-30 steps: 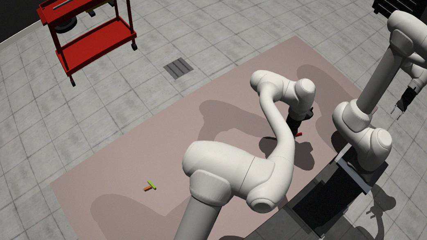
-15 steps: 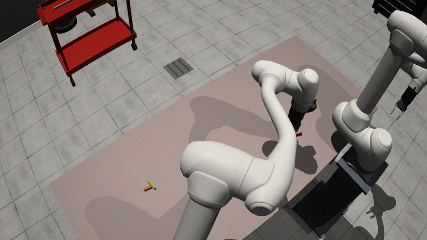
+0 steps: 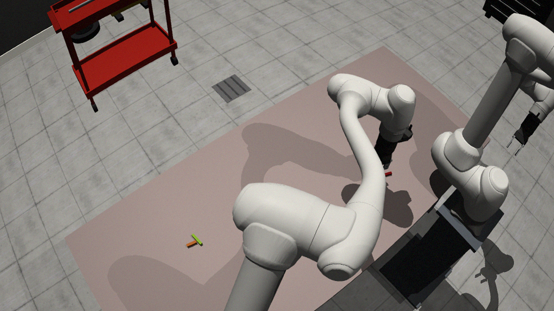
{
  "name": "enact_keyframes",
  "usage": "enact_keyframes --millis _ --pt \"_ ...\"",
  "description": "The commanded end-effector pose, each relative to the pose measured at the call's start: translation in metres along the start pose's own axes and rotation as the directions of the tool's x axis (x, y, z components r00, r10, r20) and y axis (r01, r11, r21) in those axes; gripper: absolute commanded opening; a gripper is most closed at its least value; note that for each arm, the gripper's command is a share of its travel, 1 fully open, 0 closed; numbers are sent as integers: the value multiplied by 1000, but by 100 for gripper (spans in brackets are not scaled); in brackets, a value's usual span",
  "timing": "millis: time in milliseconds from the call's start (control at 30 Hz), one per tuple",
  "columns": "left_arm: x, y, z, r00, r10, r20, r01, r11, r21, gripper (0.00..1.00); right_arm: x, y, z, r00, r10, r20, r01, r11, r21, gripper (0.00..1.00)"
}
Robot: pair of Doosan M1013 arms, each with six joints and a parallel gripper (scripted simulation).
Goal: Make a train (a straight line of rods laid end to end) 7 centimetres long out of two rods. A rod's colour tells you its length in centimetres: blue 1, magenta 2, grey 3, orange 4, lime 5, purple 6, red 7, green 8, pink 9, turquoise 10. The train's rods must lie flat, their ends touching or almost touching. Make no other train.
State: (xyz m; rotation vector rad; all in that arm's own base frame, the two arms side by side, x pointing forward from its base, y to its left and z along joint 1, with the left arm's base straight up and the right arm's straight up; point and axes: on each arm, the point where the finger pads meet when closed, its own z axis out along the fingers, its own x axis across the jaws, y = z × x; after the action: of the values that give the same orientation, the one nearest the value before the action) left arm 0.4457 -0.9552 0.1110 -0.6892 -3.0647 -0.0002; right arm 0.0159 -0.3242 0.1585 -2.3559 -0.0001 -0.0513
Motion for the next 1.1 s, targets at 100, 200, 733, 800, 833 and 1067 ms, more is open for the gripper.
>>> enact_keyframes --millis 100,200,733,800,833,1067 --pt "0 0 -2 1000 0 2 0 1000 1 100 0 0 0 1000 0 0 0 1000 -1 100" --pt "0 0 -2 1000 0 2 0 1000 1 100 0 0 0 1000 0 0 0 1000 -1 100" --pt "-9 -7 -1 989 148 2 -148 989 1 100 0 0 0 1000 0 0 0 1000 -1 100" --pt "-14 -11 0 967 255 2 -255 967 0 100 0 0 0 1000 0 0 0 1000 -1 100" --pt "-14 -11 0 967 255 2 -255 967 0 100 0 0 0 1000 0 0 0 1000 -1 100" --pt "-29 -19 3 856 517 2 -517 856 0 100 0 0 0 1000 0 0 0 1000 -1 100"
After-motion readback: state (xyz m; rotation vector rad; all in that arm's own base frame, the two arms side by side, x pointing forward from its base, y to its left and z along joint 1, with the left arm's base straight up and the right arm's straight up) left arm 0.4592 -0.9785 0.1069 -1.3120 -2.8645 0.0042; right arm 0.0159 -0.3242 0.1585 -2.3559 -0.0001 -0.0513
